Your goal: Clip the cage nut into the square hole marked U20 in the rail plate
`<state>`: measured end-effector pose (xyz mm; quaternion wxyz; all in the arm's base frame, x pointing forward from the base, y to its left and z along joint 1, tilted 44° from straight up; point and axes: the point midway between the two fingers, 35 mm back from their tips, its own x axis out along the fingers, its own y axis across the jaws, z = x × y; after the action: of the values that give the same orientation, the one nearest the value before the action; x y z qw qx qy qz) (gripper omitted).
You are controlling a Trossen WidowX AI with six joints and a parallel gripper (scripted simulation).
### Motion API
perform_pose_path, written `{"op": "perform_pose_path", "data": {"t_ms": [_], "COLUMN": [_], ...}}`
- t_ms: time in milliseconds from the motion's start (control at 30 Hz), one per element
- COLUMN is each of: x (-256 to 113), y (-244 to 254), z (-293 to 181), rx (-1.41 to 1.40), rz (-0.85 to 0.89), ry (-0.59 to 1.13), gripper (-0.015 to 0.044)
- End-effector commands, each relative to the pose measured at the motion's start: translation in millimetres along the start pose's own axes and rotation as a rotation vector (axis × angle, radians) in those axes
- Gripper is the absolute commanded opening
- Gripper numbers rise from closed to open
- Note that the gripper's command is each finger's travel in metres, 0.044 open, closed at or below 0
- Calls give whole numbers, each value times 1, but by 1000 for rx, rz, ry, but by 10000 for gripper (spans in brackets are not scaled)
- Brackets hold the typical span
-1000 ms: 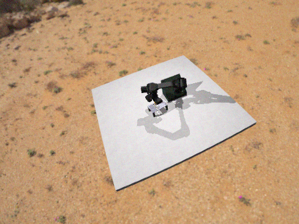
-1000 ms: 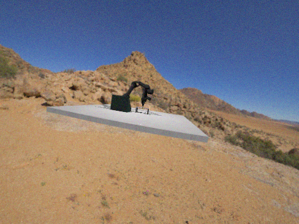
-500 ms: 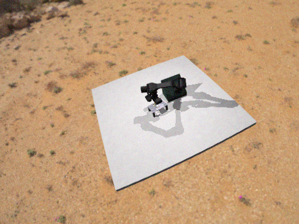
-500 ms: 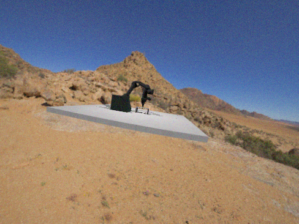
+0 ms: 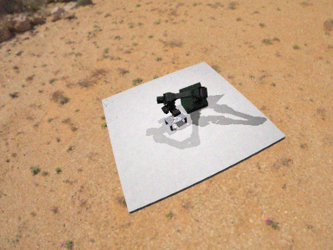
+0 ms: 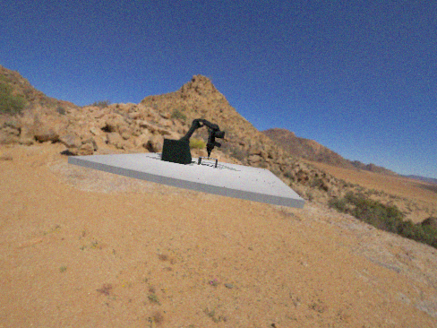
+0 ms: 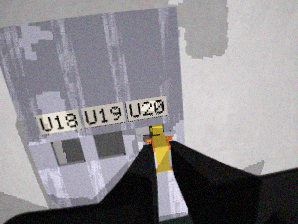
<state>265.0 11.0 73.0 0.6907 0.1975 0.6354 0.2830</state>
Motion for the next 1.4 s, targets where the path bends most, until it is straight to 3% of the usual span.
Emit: {"op": "perform_pose_path", "data": {"t_ms": [0, 1367], "x": [0, 2], "y": [1, 4], "z": [0, 0], "rx": [-2, -1], "rz": [0, -99], "ry": [-2, -2], "gripper": [23, 23]}}
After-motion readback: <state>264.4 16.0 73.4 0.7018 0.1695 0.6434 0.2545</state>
